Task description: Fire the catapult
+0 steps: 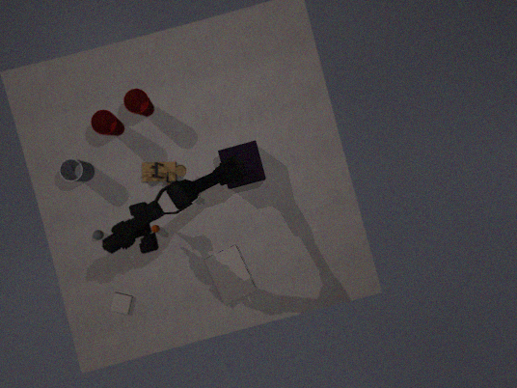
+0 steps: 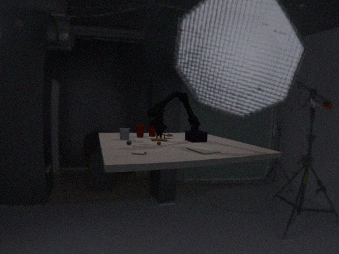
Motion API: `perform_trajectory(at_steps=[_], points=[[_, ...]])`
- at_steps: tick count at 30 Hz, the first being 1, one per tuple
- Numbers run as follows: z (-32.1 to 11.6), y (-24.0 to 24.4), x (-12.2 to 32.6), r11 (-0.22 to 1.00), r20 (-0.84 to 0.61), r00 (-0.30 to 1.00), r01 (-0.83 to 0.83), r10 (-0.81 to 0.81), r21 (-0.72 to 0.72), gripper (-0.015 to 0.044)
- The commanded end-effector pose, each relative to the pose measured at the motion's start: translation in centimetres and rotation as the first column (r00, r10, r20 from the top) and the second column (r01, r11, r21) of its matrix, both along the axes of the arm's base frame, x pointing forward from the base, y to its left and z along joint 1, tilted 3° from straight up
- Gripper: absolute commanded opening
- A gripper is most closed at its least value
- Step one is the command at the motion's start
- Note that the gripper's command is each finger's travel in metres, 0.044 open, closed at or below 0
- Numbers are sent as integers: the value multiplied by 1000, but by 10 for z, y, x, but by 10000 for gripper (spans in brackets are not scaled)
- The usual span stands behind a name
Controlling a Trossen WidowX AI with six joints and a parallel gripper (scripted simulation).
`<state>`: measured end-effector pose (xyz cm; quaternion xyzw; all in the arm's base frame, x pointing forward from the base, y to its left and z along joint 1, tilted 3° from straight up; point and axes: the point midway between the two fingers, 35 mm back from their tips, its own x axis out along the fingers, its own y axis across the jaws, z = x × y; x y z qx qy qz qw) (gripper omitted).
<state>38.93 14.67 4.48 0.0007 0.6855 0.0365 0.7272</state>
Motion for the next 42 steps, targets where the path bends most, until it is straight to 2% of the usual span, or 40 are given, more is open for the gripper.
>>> perform_trajectory(at_steps=[1, 39, 42], points=[[-5, 16, 3, 1000, 9, 1000, 6, -6, -1, 300], [-59, 21, 8, 1000, 9, 1000, 6, -6, -1, 300], [-59, 21, 8, 1000, 9, 1000, 6, -6, -1, 221]])
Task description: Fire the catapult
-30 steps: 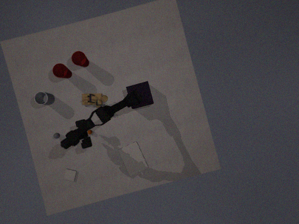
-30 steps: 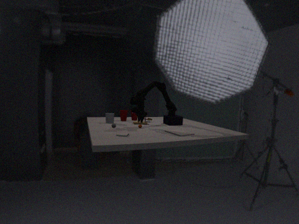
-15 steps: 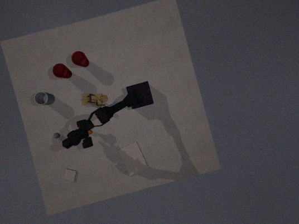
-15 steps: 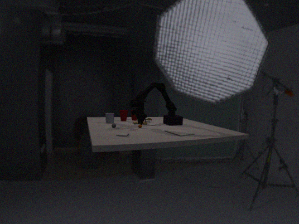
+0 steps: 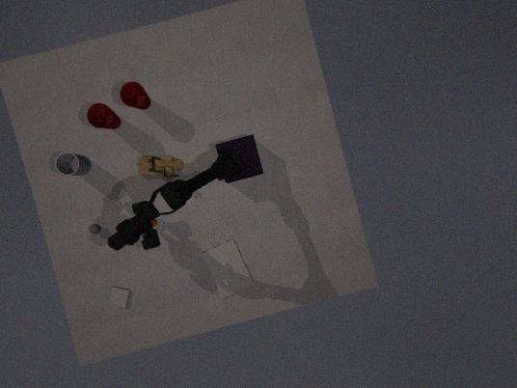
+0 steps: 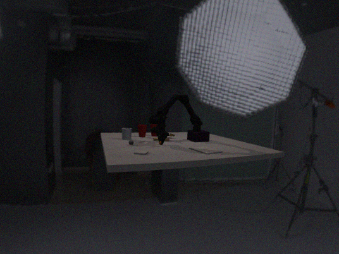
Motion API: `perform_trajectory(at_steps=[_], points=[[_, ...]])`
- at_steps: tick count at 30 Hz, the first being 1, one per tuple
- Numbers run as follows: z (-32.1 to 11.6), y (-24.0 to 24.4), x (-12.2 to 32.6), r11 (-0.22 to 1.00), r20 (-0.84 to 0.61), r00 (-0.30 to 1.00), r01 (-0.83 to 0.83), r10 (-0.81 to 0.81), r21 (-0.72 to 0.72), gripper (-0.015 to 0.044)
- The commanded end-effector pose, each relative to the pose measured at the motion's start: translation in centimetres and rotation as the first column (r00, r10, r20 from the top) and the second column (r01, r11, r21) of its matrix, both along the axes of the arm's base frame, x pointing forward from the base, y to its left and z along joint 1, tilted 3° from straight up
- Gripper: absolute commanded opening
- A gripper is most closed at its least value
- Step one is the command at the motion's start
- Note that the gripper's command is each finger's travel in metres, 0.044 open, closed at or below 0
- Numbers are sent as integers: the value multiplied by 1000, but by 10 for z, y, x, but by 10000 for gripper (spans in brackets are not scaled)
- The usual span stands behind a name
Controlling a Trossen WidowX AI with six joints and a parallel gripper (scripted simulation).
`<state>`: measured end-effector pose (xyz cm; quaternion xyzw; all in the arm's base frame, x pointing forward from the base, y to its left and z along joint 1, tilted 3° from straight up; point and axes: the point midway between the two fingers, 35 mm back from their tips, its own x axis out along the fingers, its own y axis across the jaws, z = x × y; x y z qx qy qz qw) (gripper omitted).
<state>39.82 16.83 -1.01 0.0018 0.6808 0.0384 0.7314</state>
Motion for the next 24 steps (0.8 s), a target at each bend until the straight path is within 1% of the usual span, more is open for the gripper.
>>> perform_trajectory(at_steps=[1, 3, 11, 14, 15, 24], points=[[-4, -1, -1, 1000, -4, 1000, 7, -7, -6, 195], [-4, -1, -1, 1000, -4, 1000, 7, -7, -6, 143], [-4, -1, -1, 1000, -4, 1000, 7, -7, -6, 89], [2, -1, -1, 1000, -4, 1000, 7, -7, -6, 10], [10, -1, 0, 1000, -4, 1000, 7, -7, -6, 0], [97, -9, -8, 1000, -3, 1000, 7, -7, -6, 0]])
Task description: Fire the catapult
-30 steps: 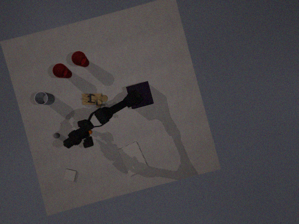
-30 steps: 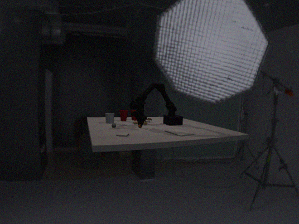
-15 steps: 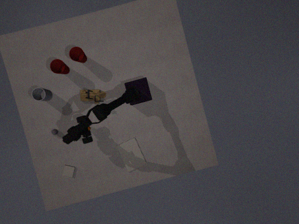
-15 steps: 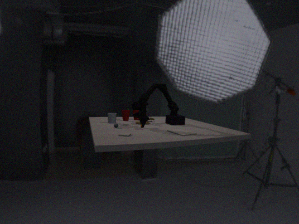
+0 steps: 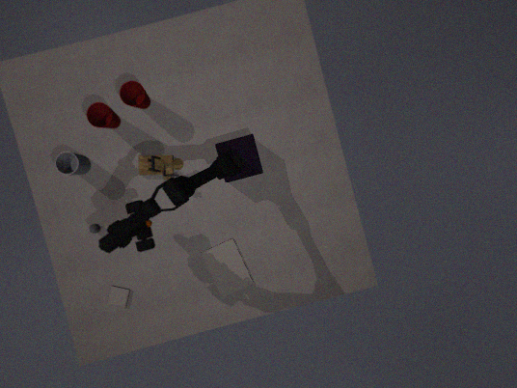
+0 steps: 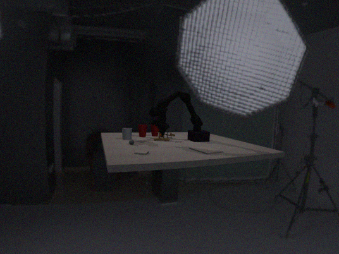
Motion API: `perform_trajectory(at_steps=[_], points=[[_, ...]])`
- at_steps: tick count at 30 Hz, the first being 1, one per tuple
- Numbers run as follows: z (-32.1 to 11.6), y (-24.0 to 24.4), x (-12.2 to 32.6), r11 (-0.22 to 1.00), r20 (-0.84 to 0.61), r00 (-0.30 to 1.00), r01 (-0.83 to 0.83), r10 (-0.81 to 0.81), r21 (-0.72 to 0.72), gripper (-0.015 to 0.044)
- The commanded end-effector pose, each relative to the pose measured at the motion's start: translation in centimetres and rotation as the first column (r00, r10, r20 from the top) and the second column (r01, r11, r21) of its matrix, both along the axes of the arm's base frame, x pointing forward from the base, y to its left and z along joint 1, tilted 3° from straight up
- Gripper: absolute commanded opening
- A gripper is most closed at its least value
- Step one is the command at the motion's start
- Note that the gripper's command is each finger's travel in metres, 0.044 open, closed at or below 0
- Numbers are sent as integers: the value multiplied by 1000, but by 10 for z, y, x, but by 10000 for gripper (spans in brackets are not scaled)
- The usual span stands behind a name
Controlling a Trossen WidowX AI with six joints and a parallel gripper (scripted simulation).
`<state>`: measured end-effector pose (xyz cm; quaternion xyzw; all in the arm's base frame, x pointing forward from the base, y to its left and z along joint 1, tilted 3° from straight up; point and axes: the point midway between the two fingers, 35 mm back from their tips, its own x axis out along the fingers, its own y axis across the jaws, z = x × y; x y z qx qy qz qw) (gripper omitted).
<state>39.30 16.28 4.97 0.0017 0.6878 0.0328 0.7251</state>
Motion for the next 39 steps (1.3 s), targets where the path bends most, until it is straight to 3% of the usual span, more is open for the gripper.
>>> perform_trajectory(at_steps=[1, 10, 39], points=[[47, -5, -5, 1000, 15, 1000, -1, 1, 2, 0], [60, -12, -9, 1000, 9, 1000, 3, -3, -1, 0], [13, -181, -106, 986, -259, 951, 165, -169, -38, 0]])
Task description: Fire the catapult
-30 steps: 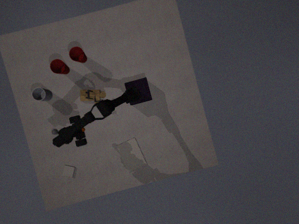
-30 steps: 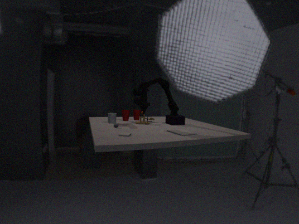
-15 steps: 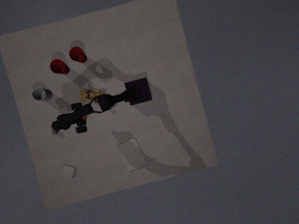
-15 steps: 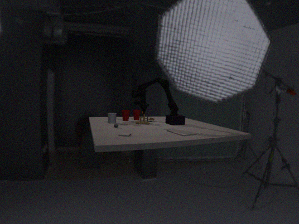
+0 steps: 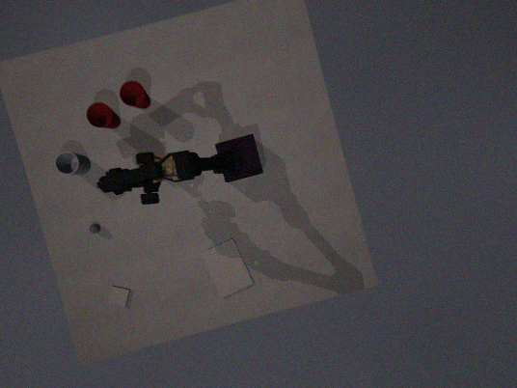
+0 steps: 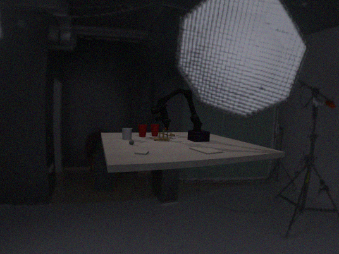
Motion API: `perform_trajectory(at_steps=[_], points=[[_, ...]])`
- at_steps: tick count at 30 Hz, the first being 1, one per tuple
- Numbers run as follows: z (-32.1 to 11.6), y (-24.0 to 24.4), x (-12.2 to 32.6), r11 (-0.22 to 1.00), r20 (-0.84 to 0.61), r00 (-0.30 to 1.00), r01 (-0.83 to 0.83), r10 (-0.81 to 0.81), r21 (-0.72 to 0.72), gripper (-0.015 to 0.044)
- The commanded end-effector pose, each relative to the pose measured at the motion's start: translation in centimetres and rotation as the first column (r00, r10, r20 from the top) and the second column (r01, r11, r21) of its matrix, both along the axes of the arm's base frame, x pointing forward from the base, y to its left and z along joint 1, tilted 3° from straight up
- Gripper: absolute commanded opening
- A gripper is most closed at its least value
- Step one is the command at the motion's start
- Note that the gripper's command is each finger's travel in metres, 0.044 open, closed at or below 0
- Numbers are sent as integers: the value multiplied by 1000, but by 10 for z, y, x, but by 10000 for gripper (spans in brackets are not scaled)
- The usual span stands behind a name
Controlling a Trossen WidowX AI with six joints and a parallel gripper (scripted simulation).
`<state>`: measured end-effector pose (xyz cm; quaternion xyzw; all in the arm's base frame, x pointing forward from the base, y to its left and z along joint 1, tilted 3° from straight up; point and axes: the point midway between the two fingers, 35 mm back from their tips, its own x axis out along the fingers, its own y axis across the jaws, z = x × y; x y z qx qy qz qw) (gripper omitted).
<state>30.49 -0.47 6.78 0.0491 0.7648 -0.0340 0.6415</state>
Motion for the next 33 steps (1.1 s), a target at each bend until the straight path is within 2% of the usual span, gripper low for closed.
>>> perform_trajectory(at_steps=[1, 11, 33], points=[[-6, -18, -23, 1000, -42, 999, 21, -20, 15, 0], [-18, -46, -69, 996, -117, 991, 74, -68, 46, 0], [-46, -45, -69, 996, -119, 991, 75, -69, 46, 0]])
